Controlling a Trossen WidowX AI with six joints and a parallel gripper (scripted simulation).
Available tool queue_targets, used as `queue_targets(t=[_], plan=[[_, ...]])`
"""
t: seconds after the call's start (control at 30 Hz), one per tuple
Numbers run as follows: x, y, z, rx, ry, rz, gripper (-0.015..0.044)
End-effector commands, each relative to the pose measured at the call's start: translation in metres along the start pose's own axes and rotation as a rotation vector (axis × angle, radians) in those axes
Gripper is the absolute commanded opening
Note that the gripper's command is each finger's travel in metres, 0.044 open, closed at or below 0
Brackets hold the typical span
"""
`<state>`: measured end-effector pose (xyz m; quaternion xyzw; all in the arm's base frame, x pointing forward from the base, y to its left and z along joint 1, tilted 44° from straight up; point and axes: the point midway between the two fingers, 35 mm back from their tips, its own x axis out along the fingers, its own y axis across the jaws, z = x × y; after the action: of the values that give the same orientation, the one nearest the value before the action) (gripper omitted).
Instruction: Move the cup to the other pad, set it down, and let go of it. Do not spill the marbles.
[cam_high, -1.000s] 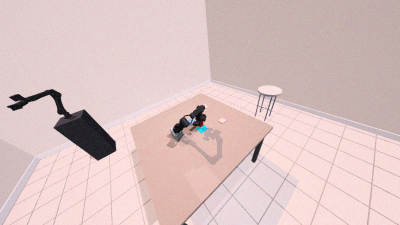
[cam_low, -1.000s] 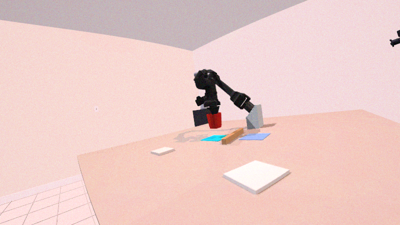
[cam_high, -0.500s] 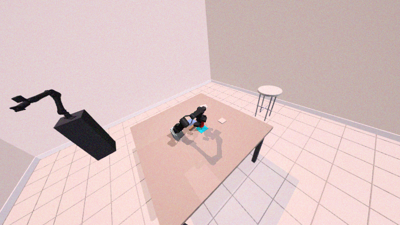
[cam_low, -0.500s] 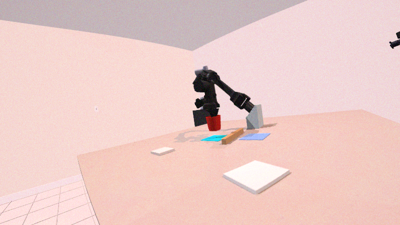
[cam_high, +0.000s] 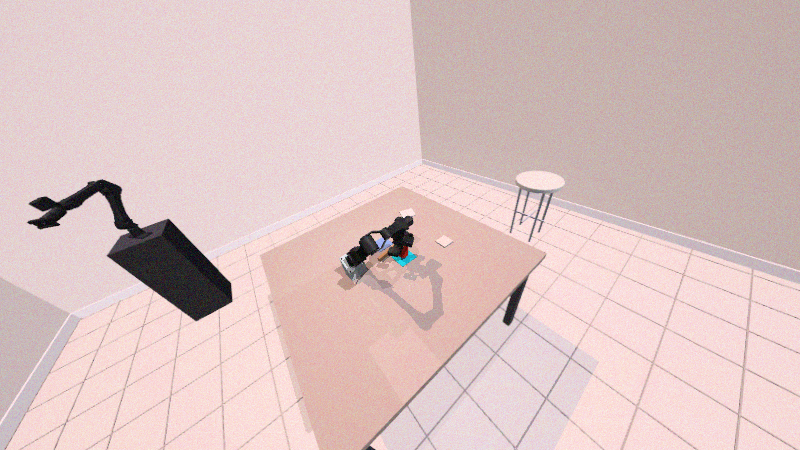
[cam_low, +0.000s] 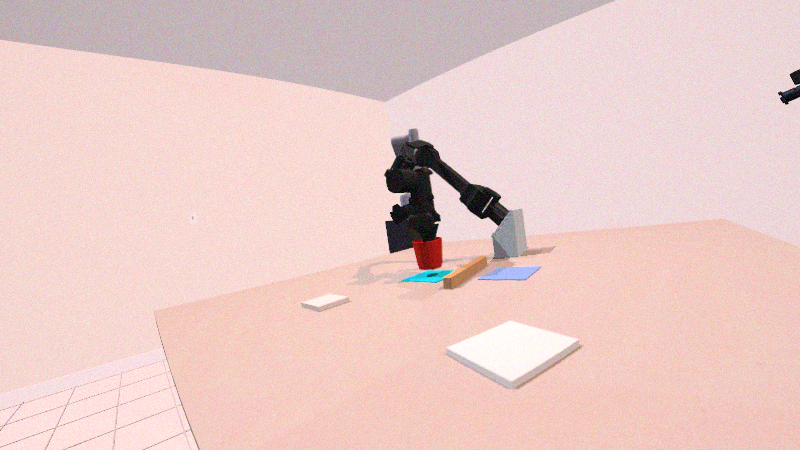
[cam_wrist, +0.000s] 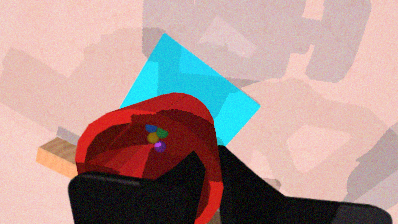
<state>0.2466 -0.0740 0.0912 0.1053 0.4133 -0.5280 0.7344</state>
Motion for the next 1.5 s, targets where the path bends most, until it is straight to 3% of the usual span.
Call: queue_targets(t=[0.0,0.8,0.97,1.47], plan=[[0.007,-0.001,0.0,-0.007,-0.002,-0.004,0.0],[0.015,-0.001,0.0,0.0,-0.002,-0.002,0.0],[0.015,-0.001,0.0,0.0,-0.002,-0.002,0.0128],[0.007,0.0,0.0,-0.001,0.0,-0.001,0.0128]])
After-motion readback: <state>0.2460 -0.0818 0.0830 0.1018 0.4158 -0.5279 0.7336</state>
